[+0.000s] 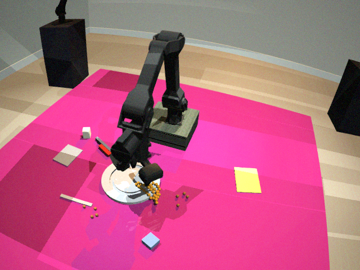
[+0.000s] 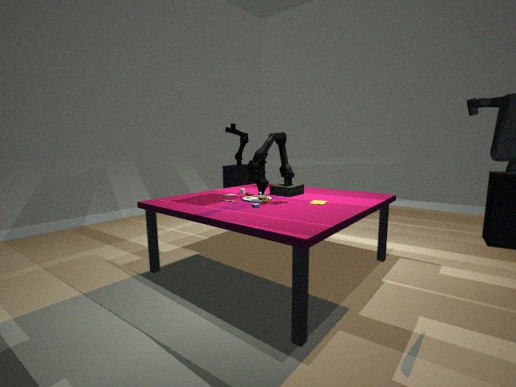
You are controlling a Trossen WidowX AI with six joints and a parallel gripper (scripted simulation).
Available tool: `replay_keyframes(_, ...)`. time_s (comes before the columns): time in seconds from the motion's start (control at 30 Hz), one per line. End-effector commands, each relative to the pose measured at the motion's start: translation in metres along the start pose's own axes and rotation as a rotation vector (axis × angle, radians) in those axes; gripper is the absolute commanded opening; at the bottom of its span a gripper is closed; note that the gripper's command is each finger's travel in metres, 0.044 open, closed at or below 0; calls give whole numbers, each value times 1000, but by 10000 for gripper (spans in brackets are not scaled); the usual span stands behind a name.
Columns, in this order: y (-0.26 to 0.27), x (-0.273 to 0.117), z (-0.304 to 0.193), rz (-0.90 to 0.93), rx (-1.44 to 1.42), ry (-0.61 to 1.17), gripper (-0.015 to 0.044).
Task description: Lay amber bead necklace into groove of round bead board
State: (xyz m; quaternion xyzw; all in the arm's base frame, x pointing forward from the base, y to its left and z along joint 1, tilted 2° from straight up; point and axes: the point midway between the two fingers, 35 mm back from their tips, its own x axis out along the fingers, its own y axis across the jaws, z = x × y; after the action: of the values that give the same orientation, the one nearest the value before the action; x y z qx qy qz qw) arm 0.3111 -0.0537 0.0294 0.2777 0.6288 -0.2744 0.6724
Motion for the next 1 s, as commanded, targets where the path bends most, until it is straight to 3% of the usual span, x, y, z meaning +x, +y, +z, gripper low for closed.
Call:
replay_keyframes(0.0, 13, -3, 2, 5, 214, -2, 309)
replay_keyframes(0.23, 44, -7, 2, 8, 775, 1, 125)
replay_keyframes(0.97, 48, 0, 3, 15, 818, 0, 120)
